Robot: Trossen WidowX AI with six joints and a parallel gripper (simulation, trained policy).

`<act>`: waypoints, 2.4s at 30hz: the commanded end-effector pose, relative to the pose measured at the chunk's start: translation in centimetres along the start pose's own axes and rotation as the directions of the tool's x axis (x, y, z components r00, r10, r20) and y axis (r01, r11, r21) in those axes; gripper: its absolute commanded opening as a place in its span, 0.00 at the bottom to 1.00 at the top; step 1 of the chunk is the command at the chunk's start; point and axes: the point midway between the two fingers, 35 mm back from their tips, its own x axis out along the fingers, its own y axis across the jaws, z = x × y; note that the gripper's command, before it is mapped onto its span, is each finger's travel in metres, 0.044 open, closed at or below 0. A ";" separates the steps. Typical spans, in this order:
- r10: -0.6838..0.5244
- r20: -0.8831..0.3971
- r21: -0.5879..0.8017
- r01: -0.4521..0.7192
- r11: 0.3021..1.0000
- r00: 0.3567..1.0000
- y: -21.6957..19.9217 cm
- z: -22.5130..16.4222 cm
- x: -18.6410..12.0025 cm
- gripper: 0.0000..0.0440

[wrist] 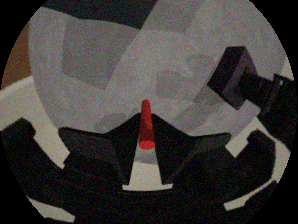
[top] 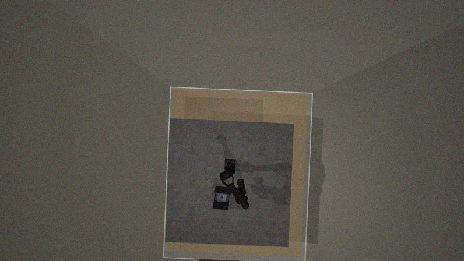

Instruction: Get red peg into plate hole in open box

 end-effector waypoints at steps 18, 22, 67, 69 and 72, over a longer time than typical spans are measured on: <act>0.183 0.049 -0.085 -0.179 0.980 0.982 3.1 2.6 -9.0 0.00; 0.203 0.081 -0.091 -0.195 0.977 0.976 3.5 3.8 -10.4 0.00; 0.099 0.218 -0.011 -0.099 0.995 0.971 5.6 17.0 -11.6 0.00; 0.091 0.216 -0.008 -0.091 0.996 0.972 5.7 17.5 -11.2 0.00; 0.080 0.213 -0.005 -0.081 0.997 0.974 5.7 18.2 -10.6 0.00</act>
